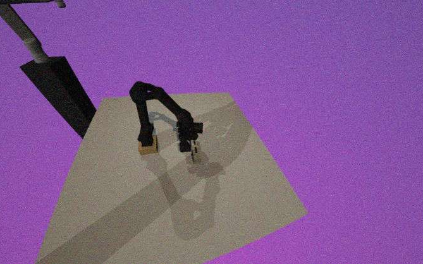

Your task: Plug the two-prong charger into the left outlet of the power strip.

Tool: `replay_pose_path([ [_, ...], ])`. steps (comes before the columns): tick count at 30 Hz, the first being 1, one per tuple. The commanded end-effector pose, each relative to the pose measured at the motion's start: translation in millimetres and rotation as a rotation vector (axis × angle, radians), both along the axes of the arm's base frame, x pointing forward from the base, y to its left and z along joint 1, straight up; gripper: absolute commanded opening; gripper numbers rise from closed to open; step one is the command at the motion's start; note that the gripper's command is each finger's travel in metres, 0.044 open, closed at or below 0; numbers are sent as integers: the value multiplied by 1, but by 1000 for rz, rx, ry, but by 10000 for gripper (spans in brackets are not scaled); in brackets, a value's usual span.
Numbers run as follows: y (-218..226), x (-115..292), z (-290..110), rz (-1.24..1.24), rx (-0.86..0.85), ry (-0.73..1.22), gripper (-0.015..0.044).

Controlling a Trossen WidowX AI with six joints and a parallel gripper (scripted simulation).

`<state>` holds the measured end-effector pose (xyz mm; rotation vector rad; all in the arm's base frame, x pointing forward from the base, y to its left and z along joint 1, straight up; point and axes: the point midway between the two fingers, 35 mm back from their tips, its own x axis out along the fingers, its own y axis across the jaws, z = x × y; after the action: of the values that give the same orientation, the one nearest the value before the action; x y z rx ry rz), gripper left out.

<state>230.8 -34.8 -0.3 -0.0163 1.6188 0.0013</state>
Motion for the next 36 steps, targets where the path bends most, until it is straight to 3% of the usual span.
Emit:
replay_pose_path([
  [1,0,2,1,-3,3,-3,0],
  [36,1,5,1,-3,3,-3,0],
])
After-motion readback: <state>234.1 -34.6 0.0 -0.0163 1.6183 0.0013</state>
